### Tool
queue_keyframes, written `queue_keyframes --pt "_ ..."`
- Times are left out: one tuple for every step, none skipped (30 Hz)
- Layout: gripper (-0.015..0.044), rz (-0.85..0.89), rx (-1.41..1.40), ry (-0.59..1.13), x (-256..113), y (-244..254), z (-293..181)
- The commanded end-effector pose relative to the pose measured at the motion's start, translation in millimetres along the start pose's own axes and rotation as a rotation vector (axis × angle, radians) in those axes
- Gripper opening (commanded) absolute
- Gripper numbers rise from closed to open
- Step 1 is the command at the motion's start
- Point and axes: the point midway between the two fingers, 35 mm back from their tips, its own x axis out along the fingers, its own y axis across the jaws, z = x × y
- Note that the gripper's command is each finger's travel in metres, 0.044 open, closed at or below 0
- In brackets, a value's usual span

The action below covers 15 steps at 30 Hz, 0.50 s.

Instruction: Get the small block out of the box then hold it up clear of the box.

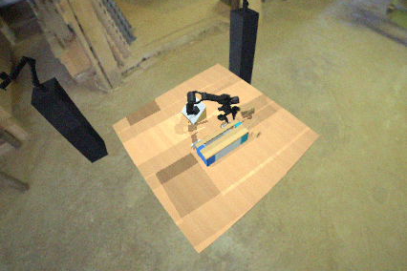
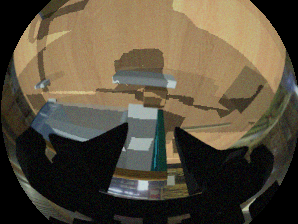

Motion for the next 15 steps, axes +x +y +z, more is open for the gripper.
queue_keyframes --pt "0.0285 0.002 -0.004 0.006 5 0 3" --pt "0.0285 0.001 -0.004 0.006 7 0 3" --pt "0.0285 0.001 -0.004 0.006 8 0 4" --pt "0.0285 0.001 -0.004 0.006 10 0 4" --pt "0.0285 0.001 -0.004 0.006 11 -1 5" --pt "0.0285 0.001 -0.004 0.006 13 -1 5" --pt "0.0285 0.001 -0.004 0.006 14 -1 6" --pt "0.0285 0.001 -0.004 0.006 16 -1 6" --pt "0.0285 0.001 -0.004 0.006 17 -1 7" --pt "0.0285 0.001 -0.004 0.006 19 -1 8" --pt "0.0285 0.001 -0.004 0.006 20 -1 8" --pt "0.0285 0.001 -0.004 0.006 22 -1 9" --pt "0.0285 0.001 -0.004 0.006 23 -1 9" --pt "0.0285 0.001 -0.004 0.006 25 -1 10" --pt "0.0285 0.001 -0.004 0.006 27 -1 10"
